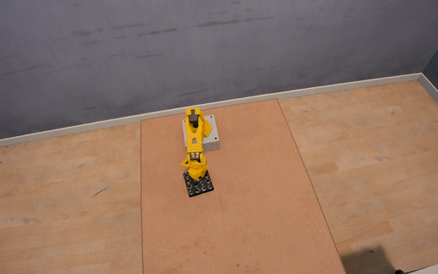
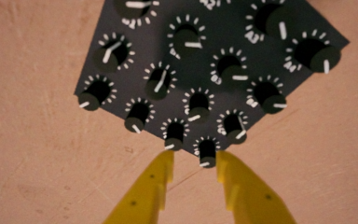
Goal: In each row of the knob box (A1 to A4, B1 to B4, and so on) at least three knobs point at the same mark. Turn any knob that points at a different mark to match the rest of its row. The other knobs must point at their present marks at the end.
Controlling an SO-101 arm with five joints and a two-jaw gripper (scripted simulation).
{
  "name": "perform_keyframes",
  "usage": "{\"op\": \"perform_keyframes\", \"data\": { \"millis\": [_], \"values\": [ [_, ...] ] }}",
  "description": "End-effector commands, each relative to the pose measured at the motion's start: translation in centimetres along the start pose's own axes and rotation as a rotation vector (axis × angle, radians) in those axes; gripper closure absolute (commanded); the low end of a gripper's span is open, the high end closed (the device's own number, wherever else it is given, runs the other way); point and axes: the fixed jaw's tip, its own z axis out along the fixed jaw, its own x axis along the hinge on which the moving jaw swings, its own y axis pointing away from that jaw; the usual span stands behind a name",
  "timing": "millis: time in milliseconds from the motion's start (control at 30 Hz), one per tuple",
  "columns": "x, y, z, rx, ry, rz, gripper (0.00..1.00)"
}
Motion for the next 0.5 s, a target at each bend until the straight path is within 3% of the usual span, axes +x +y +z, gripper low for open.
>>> {"op": "perform_keyframes", "data": {
  "millis": [0,467],
  "values": [
    [-0.01,-0.28,0.24,0.016,-0.013,-0.013,0.9],
    [-0.01,-0.28,0.63,0.016,-0.013,-0.013,0.9]
  ]
}}
